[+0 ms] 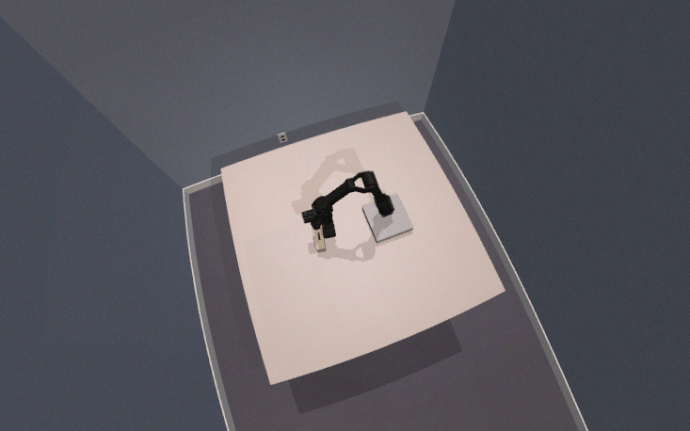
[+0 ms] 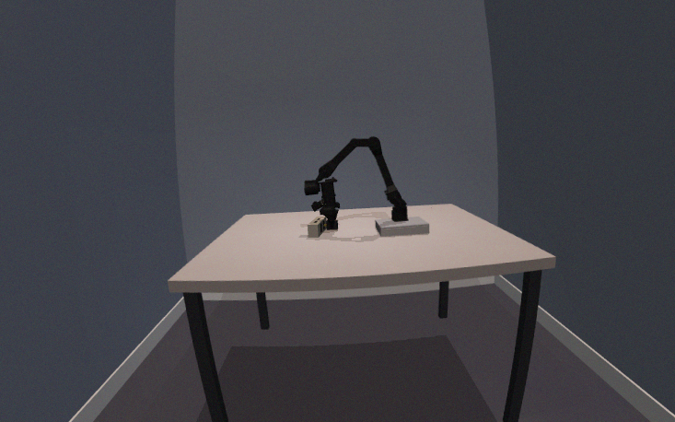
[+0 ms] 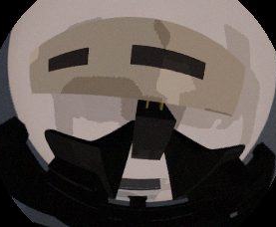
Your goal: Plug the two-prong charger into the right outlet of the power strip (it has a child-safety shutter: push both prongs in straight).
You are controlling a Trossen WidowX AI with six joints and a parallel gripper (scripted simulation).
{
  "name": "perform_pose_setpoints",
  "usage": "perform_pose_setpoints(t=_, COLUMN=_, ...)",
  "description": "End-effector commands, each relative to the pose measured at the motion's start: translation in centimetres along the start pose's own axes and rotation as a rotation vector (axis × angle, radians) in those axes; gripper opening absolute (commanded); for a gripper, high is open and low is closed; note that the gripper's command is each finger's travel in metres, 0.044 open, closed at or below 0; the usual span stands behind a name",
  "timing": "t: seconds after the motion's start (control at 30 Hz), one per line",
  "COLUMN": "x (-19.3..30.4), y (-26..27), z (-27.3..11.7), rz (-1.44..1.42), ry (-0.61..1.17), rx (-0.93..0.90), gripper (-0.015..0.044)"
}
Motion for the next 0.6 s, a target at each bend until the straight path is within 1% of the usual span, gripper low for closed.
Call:
perform_pose_setpoints(t=0.0, x=-0.22, y=0.03, z=-0.18, rz=0.000, ry=-0.005, rx=0.000, gripper=0.0000)
perform_pose_setpoints(t=0.57, x=-0.57, y=0.09, z=-0.21, rz=0.000, ry=-0.005, rx=0.000, gripper=0.0000)
Point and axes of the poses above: the point midway between the two fingers, 35 mm back from their tips, its own z axis out along the fingers, its own y axis across the jaws, x = y × z, the point moved 10 cm from there along -z, back along the fingers, and after that the axes turned 8 degrees about z, right-handed, at the moved point
